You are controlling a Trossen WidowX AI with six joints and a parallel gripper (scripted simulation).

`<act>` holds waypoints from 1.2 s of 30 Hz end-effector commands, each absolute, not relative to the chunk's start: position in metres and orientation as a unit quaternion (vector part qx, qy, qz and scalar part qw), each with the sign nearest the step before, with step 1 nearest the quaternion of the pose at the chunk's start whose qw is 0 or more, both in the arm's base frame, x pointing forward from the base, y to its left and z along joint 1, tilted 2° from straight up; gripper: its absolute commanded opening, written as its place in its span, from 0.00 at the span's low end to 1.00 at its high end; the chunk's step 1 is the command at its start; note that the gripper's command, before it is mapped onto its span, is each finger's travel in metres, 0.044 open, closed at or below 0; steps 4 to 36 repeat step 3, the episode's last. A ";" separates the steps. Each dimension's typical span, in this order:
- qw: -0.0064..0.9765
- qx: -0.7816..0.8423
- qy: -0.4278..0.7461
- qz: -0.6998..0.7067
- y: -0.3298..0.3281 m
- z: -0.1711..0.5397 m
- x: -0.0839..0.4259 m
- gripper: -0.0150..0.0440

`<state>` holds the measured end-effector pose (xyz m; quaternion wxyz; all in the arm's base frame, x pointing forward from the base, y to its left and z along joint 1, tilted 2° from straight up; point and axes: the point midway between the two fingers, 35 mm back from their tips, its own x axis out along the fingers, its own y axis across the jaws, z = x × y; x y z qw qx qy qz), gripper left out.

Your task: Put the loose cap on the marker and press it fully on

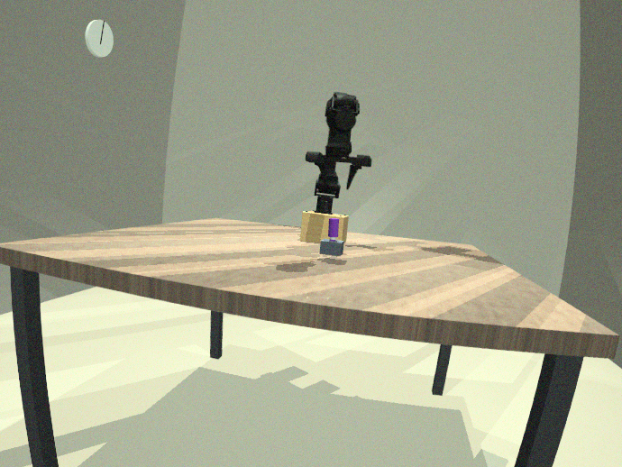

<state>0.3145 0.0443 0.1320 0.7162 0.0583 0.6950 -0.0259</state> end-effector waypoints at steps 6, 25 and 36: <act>0.717 0.056 0.695 -0.024 0.044 0.133 0.314 1.00; 0.717 0.056 0.695 -0.024 0.044 0.133 0.314 1.00; 0.717 0.056 0.695 -0.024 0.044 0.133 0.314 1.00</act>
